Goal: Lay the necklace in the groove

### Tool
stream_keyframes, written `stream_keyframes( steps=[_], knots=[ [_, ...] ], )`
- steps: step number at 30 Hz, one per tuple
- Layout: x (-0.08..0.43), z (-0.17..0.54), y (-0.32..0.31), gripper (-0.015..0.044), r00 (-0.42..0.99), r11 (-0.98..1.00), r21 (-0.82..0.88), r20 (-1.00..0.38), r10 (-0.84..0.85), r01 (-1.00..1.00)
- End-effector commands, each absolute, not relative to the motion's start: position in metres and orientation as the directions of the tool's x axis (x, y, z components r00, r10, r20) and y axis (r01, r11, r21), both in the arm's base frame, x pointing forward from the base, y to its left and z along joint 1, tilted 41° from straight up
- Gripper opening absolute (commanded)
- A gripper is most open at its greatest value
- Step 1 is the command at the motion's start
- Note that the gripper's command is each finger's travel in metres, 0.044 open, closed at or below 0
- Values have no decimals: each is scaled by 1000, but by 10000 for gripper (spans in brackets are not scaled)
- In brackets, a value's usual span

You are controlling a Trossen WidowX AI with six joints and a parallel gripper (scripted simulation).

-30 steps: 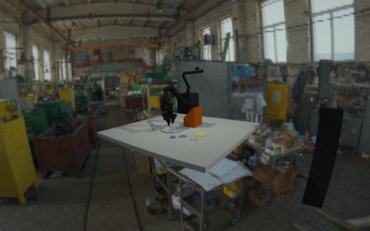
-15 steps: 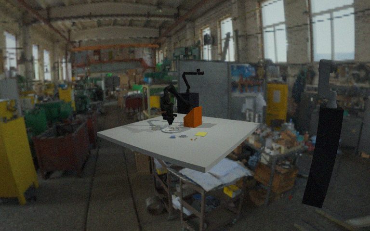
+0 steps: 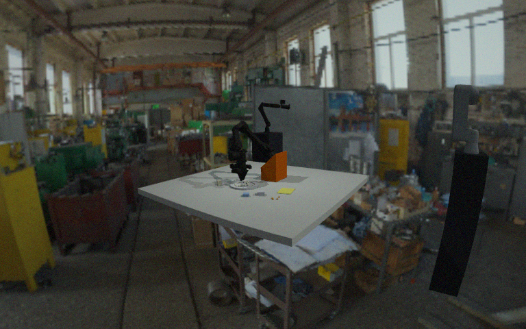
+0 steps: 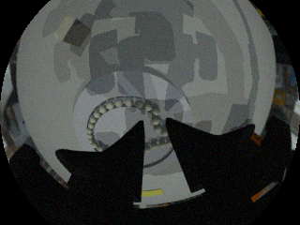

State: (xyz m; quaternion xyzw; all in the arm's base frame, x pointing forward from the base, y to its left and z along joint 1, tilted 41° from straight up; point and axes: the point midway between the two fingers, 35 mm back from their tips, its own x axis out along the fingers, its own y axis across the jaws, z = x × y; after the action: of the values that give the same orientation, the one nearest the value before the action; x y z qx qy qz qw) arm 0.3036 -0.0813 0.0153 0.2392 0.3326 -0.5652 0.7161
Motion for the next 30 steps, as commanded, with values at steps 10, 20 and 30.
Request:
stream_keyframes(
  steps=[10,20,30],
  knots=[
    [303,8,-88,67,135,245,-39,-745,-653,969],
    [303,8,-88,0,135,245,-39,-745,-653,969],
    [303,8,-88,0,135,245,-39,-745,-653,969]
  ],
)
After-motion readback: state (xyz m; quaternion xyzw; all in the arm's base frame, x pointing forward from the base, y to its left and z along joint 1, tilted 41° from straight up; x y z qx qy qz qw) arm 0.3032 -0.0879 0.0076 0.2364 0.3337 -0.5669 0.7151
